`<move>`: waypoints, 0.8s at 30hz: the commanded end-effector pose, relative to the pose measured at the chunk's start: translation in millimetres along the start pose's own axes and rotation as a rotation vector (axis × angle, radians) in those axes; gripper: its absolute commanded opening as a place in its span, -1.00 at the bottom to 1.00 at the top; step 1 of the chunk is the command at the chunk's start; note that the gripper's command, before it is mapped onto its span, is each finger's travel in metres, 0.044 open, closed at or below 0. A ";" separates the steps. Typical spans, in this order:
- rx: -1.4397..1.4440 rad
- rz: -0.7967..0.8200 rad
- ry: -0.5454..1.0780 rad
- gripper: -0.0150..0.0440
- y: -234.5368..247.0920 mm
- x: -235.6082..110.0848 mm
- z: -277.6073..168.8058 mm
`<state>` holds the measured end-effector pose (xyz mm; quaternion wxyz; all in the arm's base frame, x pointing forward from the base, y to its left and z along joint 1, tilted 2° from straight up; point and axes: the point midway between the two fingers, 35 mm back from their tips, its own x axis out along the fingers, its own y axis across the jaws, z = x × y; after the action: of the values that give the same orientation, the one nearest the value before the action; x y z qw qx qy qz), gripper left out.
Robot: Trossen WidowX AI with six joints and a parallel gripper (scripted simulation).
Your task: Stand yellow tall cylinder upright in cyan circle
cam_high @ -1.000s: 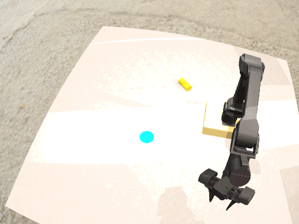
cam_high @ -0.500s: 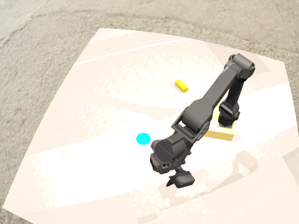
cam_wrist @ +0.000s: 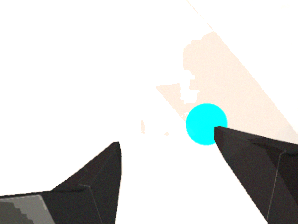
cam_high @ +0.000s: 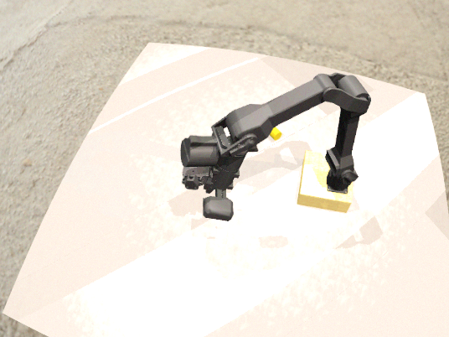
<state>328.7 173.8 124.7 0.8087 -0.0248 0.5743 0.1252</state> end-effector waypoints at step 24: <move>0.716 -0.236 0.187 0.56 -301.6 -45.8 -85.2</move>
<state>323.5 -108.3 110.0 0.7382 0.1518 0.6399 -0.1504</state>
